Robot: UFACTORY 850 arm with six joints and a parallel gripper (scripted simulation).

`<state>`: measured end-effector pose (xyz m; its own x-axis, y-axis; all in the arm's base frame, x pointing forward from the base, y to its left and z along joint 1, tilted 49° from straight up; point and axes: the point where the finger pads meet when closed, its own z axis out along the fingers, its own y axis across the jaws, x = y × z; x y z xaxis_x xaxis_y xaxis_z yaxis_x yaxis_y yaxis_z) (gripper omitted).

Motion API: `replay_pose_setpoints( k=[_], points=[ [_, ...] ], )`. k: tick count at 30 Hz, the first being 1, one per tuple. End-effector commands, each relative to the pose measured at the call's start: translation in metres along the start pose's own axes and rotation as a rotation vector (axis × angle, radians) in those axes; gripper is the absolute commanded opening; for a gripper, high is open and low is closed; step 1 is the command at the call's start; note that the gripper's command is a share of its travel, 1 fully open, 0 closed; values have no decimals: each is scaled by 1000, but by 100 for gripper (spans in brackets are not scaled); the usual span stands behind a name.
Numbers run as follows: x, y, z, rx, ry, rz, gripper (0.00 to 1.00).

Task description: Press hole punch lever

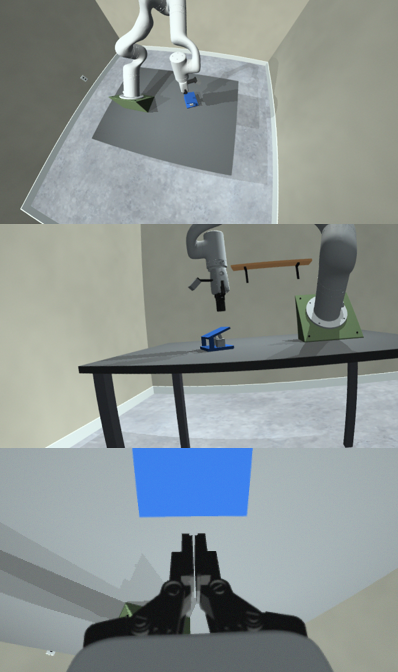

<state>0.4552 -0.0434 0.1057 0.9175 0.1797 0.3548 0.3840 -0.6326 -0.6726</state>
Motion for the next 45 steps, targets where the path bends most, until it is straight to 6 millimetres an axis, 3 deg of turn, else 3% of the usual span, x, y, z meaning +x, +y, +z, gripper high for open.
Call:
replay_pose_setpoints(
  k=[1, 21, 45],
  points=[
    [1, 0, -1, -1, 1, -1, 0],
    [1, 1, 4, -2, 1, 0, 0],
    [1, 2, 40, -2, 1, 0, 0]
  ],
)
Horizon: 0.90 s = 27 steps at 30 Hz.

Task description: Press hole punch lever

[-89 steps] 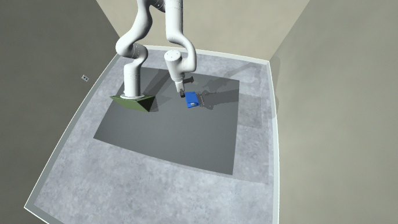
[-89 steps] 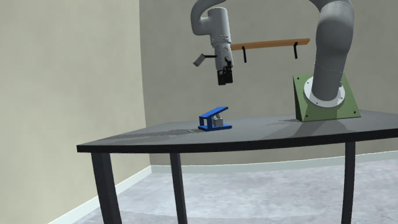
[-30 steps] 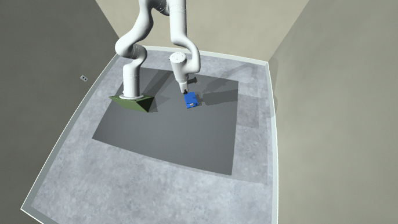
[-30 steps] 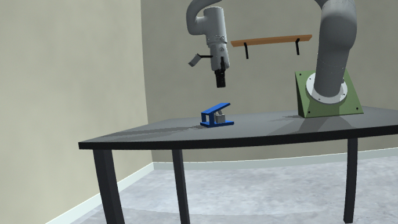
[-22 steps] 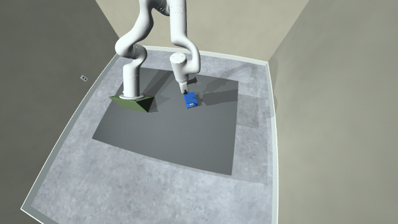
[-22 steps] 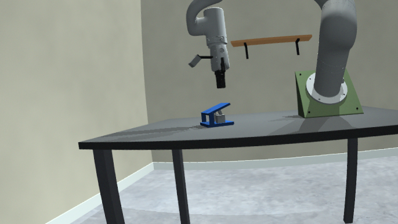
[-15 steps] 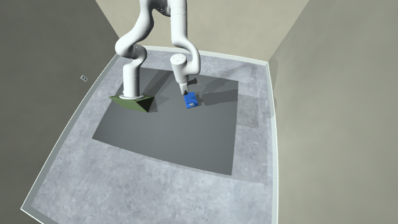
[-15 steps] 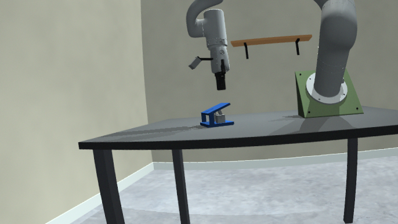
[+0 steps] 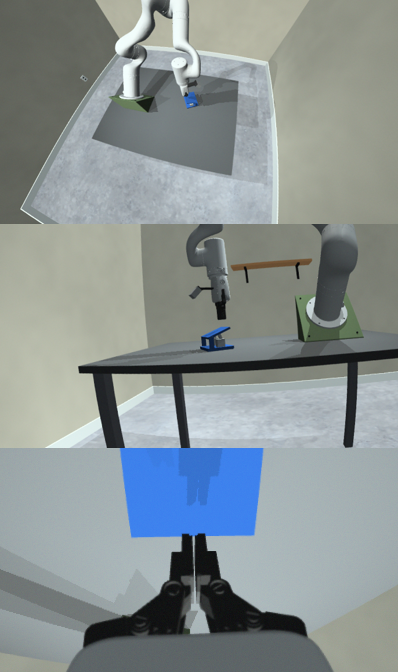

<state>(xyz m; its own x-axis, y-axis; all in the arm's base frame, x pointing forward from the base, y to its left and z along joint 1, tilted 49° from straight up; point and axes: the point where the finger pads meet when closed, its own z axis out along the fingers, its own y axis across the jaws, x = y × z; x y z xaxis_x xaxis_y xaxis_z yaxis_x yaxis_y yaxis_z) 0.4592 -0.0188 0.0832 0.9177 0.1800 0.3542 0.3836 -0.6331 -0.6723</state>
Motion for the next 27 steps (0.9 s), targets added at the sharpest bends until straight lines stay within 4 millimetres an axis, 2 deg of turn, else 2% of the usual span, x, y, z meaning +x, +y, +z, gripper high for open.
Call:
replay_pose_setpoints(
  k=[1, 15, 27],
  points=[
    [1, 1, 8, -1, 1, -1, 0],
    [1, 1, 23, -1, 1, -1, 0],
    [1, 1, 27, -1, 1, -1, 0]
  ],
)
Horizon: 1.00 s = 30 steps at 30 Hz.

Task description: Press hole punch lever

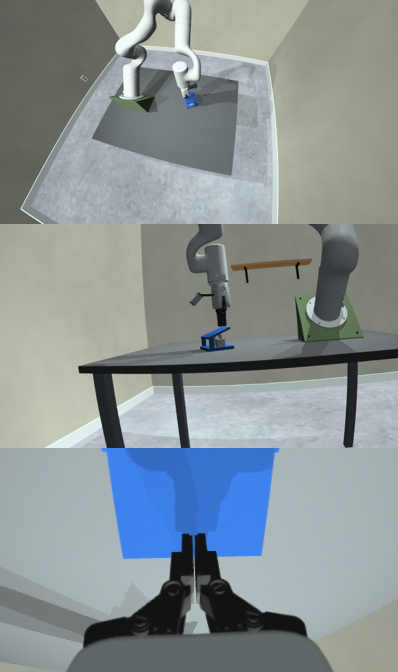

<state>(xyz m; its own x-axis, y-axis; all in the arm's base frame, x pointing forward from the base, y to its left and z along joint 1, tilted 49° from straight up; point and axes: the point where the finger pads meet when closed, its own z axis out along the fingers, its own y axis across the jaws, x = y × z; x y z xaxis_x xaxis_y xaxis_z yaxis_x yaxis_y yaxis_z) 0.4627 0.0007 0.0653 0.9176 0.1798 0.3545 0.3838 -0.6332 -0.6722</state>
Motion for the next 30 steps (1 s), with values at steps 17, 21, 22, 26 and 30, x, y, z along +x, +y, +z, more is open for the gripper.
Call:
replay_pose_setpoints(
  k=[17, 21, 22, 26, 30],
  points=[
    [1, 0, 1, -1, 1, 0, 0],
    [1, 0, 6, -1, 1, 0, 0],
    [1, 0, 7, -1, 1, 0, 0],
    [1, 0, 10, -1, 1, 0, 0],
    [1, 0, 10, -1, 1, 0, 0]
  ],
)
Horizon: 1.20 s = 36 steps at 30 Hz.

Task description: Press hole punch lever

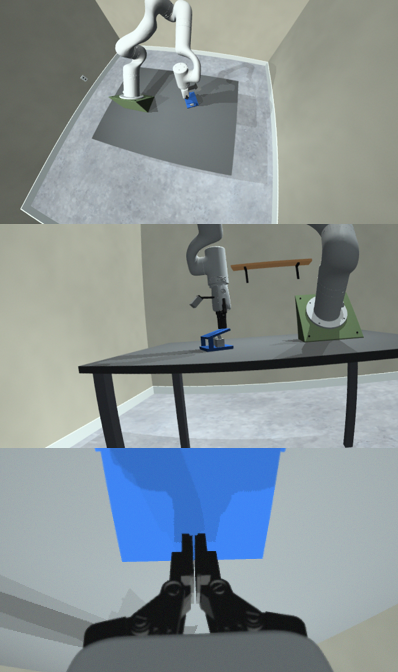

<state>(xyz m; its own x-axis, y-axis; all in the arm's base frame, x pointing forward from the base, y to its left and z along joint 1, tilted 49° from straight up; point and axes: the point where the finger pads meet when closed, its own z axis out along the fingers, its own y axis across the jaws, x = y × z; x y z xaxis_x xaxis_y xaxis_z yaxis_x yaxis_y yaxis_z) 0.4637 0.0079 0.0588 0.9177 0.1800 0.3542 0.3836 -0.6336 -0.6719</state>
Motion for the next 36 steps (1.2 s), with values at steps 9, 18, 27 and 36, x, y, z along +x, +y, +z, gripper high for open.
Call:
replay_pose_setpoints(
  k=[9, 18, 27, 36],
  points=[
    [1, 0, 0, 0, 1, -1, 0],
    [1, 0, 5, 0, 1, -1, 0],
    [1, 0, 10, 0, 1, -1, 0],
    [1, 0, 10, 0, 1, -1, 0]
  ],
)
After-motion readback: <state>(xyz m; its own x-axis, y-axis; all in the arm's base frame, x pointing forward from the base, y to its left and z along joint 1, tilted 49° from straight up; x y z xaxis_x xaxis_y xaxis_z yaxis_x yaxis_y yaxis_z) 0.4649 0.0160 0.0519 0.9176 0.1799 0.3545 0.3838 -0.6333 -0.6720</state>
